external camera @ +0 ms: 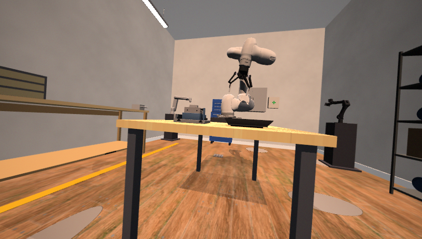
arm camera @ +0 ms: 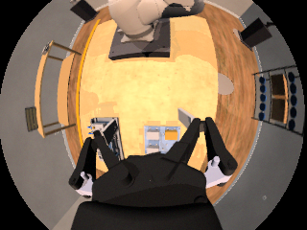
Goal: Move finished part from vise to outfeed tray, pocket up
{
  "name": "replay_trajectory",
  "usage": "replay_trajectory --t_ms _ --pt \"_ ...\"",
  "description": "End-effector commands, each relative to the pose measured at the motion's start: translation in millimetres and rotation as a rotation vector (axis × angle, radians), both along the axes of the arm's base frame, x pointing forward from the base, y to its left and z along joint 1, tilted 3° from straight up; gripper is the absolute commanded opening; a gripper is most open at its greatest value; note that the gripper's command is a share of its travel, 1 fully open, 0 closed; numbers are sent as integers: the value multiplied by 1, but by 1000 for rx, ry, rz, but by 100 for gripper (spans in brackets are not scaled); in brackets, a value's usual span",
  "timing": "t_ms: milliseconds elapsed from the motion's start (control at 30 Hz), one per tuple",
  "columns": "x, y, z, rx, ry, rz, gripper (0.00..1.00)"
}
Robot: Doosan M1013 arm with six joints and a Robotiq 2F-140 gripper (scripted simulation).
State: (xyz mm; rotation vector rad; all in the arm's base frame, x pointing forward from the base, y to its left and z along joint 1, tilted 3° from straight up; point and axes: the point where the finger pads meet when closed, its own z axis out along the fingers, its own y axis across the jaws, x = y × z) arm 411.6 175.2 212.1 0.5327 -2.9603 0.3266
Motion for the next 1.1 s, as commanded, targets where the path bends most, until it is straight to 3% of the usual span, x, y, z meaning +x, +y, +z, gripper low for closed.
replay_trajectory --t_ms 0,533,600,633,1067 --pt "29 -4 0 14 -33 -128 100" --pt "141 -55 -6 53 -145 -679 100" --pt "141 -55 -6 53 -145 -679 100" --pt "158 -66 -8 59 -161 -764 100" --pt "238 -135 -17 84 -236 -1187 100"
